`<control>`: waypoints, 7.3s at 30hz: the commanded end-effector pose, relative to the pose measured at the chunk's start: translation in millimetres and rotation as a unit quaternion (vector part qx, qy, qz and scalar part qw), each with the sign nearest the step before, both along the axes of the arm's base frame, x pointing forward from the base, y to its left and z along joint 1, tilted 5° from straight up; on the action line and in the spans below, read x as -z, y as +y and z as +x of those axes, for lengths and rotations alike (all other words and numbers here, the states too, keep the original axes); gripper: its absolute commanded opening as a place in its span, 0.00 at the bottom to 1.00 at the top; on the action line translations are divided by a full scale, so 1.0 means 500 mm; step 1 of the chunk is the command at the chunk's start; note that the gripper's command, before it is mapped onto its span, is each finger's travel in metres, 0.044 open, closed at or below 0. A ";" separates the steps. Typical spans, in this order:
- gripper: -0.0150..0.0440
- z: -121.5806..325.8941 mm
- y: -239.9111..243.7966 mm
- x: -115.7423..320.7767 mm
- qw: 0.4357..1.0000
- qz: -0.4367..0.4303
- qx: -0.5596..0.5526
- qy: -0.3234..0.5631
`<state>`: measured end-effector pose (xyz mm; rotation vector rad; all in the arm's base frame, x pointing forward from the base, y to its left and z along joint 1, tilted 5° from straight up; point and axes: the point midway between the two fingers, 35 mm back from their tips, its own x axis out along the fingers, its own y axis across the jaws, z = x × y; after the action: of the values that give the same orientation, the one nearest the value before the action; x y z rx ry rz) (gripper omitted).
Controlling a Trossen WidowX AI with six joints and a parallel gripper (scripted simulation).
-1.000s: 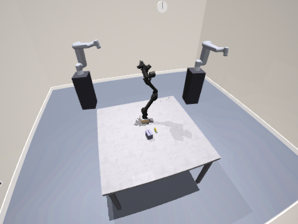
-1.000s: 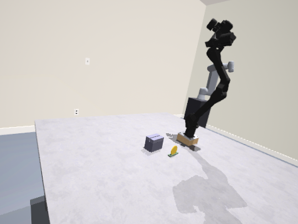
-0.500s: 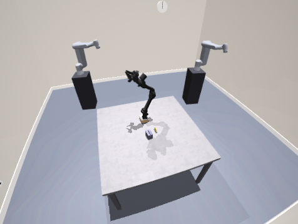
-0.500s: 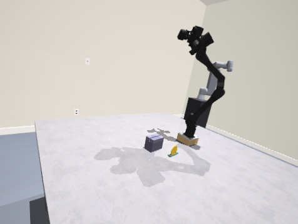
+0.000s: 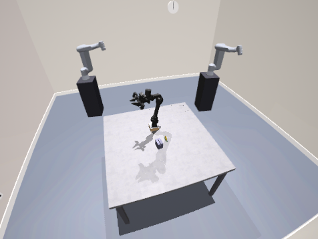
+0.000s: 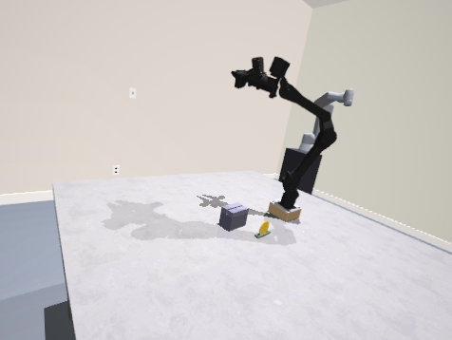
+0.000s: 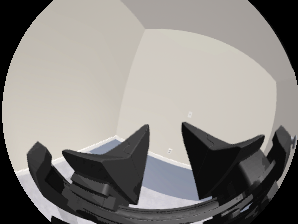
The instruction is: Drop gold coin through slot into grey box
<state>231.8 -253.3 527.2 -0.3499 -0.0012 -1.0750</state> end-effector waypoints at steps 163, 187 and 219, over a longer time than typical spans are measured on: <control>0.25 0.012 0.717 0.841 0.552 0.417 -0.351 0.631; 0.25 0.084 0.640 0.845 0.556 0.415 -0.348 0.631; 0.25 0.145 0.534 0.853 0.557 0.415 -0.346 0.631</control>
<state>305.2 12.9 100.7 -0.1395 1.5184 0.2509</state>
